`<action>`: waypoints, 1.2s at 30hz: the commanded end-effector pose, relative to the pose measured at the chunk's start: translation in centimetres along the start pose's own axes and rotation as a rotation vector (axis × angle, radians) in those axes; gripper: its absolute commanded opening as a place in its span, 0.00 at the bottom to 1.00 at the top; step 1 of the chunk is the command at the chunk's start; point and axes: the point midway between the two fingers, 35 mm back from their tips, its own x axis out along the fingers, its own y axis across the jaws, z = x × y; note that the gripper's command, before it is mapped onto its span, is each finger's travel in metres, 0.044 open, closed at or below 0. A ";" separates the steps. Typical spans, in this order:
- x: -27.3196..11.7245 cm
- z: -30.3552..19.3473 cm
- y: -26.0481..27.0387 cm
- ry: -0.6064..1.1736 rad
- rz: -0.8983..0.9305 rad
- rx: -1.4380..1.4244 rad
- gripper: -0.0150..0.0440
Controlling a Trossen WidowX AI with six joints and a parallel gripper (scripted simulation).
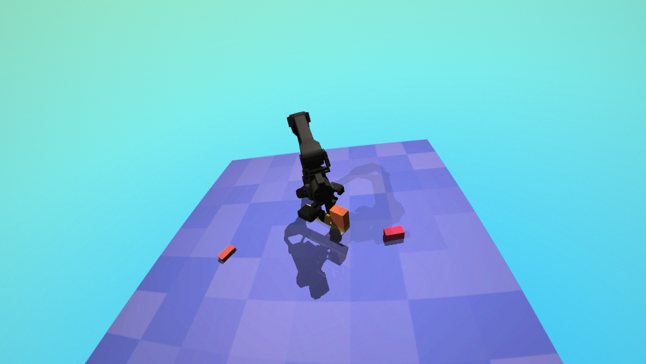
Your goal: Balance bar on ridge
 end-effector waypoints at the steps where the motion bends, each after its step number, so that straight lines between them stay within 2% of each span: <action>1: 0.7 0.1 -0.1 -0.002 -0.002 0.004 0.25; 36: 1.1 0.0 -0.1 -0.002 -0.002 0.004 0.25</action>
